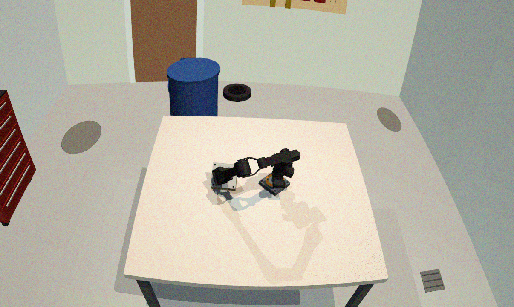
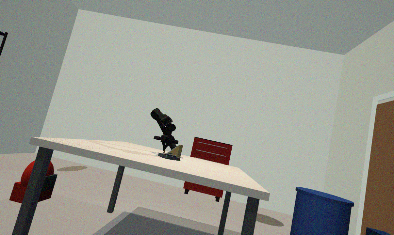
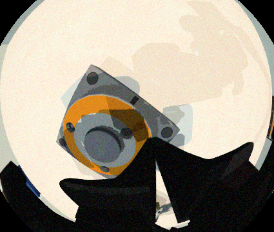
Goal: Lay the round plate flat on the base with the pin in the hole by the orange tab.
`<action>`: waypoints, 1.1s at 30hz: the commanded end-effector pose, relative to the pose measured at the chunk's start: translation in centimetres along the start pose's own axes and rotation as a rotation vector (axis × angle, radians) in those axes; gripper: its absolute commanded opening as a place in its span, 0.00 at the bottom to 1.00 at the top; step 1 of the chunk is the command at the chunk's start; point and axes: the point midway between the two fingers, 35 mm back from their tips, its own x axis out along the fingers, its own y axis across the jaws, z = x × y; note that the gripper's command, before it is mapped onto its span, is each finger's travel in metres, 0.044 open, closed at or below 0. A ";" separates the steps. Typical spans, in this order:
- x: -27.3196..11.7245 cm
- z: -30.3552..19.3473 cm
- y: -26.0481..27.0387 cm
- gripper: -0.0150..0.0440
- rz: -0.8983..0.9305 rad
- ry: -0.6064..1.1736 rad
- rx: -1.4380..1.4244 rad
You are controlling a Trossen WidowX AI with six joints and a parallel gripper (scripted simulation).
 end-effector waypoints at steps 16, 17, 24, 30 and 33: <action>0.1 1.6 0.3 0.25 -0.005 0.003 0.000; 0.1 1.6 0.3 0.25 -0.005 0.003 0.000; 0.3 2.0 0.5 0.25 -0.005 0.003 0.000; -1.8 2.0 0.5 0.25 -0.003 0.003 0.000; -3.3 2.0 0.4 0.25 -0.003 0.003 0.000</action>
